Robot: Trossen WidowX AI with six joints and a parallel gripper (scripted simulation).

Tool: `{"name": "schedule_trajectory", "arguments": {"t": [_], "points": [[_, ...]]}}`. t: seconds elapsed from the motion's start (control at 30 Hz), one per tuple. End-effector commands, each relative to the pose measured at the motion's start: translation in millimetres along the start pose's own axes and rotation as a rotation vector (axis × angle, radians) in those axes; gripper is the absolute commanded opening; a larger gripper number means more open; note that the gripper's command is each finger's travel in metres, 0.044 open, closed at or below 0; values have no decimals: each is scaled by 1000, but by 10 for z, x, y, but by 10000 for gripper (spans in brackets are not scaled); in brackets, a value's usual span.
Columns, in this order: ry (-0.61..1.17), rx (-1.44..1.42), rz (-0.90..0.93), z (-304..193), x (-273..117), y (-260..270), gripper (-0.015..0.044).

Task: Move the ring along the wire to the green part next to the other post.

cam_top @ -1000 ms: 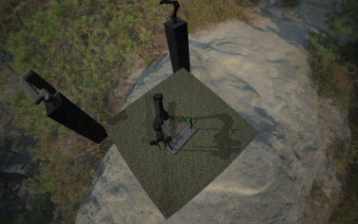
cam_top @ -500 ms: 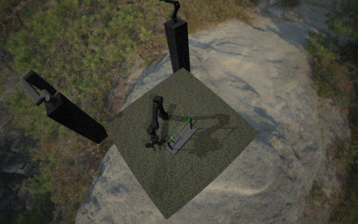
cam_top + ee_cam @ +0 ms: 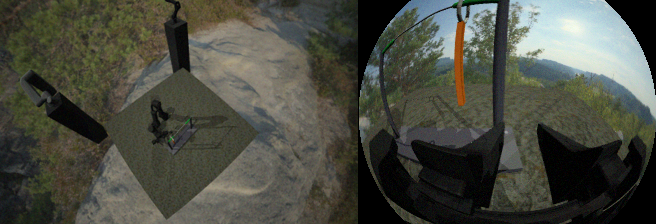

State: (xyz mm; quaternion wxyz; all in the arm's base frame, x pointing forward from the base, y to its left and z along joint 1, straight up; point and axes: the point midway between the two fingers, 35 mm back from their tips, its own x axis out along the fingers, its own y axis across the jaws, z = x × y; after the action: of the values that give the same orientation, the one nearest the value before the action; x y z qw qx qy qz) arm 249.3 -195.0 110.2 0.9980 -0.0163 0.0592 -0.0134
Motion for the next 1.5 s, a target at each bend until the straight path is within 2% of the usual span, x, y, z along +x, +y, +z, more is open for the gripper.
{"name": "schedule_trajectory", "arguments": {"t": [0.0,0.13,0.3,0.7,1.47], "points": [[-14,-1,83,-172,-169,289,160],[-32,2,151,-273,-335,537,160],[-38,3,166,-285,-369,592,160],[-43,1,166,235,54,656,160],[-43,0,166,272,329,674,160]]}}
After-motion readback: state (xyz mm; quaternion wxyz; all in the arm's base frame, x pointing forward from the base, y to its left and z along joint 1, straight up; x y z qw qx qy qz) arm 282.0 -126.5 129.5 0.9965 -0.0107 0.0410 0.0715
